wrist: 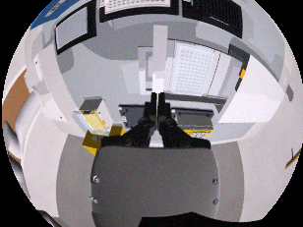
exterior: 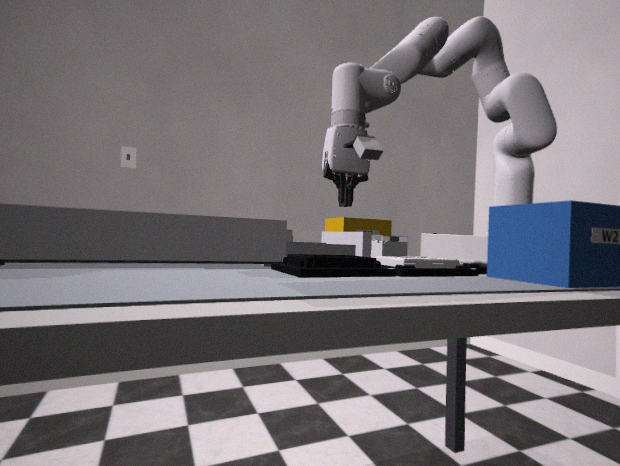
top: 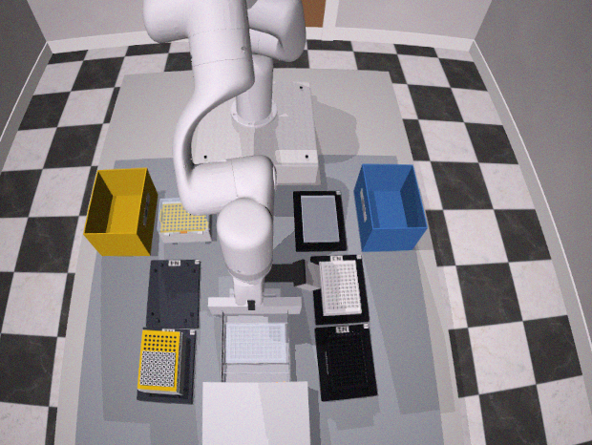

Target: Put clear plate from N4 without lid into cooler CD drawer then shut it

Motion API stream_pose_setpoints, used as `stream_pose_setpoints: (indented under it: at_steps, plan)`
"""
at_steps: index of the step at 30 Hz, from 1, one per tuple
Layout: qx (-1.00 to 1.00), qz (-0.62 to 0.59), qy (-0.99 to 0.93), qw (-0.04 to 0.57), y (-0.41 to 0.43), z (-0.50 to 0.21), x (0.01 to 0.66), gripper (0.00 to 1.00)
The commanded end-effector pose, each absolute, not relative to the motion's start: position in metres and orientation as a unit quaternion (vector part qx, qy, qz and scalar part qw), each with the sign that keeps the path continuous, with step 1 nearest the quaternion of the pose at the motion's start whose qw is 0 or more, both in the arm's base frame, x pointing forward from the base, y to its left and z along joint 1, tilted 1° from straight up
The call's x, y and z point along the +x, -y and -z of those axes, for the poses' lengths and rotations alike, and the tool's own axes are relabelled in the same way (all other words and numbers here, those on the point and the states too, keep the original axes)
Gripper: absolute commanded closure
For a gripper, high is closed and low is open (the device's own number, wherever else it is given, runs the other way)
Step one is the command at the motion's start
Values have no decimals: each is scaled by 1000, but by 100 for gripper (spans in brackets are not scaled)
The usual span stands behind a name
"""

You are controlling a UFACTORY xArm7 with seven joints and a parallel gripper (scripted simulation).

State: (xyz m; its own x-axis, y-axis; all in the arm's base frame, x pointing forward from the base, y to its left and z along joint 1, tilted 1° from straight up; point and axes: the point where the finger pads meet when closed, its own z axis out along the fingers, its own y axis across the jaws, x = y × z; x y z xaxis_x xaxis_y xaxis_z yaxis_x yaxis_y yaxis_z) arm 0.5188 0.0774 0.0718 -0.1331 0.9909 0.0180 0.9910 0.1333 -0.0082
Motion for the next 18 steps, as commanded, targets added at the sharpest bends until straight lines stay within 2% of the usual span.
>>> stream_pose_setpoints:
  at_steps: [1, 12, 18]
  plan:
    - [-658, 10, 753, 5, -75, -72, 500, 100]
    - [-658, 10, 753, 5, -68, -63, 446, 100]
    - [-658, 10, 753, 5, -68, -63, 445, 100]
